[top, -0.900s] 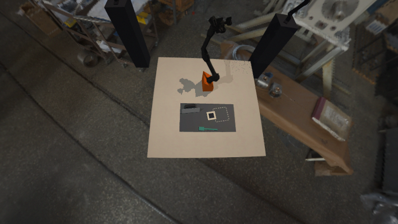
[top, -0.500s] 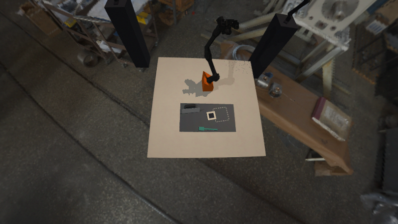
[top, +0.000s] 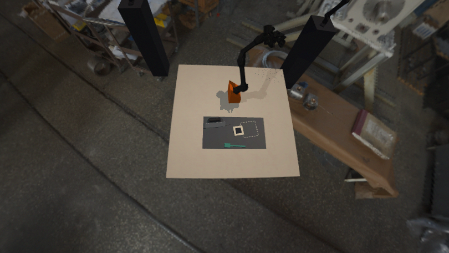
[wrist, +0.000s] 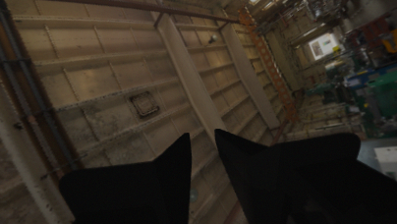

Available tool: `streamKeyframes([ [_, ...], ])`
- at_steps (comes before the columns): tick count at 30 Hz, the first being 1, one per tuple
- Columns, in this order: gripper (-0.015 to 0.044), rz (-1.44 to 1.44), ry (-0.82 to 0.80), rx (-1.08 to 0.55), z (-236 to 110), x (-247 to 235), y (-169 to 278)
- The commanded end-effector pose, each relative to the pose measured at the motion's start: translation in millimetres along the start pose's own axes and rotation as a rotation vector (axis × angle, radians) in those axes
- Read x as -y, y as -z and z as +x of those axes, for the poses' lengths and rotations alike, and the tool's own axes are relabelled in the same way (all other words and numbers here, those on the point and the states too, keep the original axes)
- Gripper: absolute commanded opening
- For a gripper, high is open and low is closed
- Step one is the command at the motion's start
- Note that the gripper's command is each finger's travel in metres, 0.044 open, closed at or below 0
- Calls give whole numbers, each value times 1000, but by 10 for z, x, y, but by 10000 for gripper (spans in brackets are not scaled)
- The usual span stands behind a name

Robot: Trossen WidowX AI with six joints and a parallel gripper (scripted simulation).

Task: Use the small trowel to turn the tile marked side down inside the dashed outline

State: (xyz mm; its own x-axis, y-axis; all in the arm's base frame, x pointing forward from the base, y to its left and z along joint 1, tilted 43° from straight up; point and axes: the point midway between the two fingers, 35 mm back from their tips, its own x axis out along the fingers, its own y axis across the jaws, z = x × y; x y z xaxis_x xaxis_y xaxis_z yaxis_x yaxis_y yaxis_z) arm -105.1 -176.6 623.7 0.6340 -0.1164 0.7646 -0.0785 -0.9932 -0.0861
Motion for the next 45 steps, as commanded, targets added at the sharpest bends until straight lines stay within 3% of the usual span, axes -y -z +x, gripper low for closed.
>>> streamKeyframes([
  [1, 100, -118, 49, 46, 207, 347, -133],
  [15, 100, -496, 214, 226, 760, 1348, -868],
  [28, 100, -824, 409, 408, 1182, 2034, -1934],
  [45, 100, -1162, 642, 673, 1408, 2251, -3533],
])
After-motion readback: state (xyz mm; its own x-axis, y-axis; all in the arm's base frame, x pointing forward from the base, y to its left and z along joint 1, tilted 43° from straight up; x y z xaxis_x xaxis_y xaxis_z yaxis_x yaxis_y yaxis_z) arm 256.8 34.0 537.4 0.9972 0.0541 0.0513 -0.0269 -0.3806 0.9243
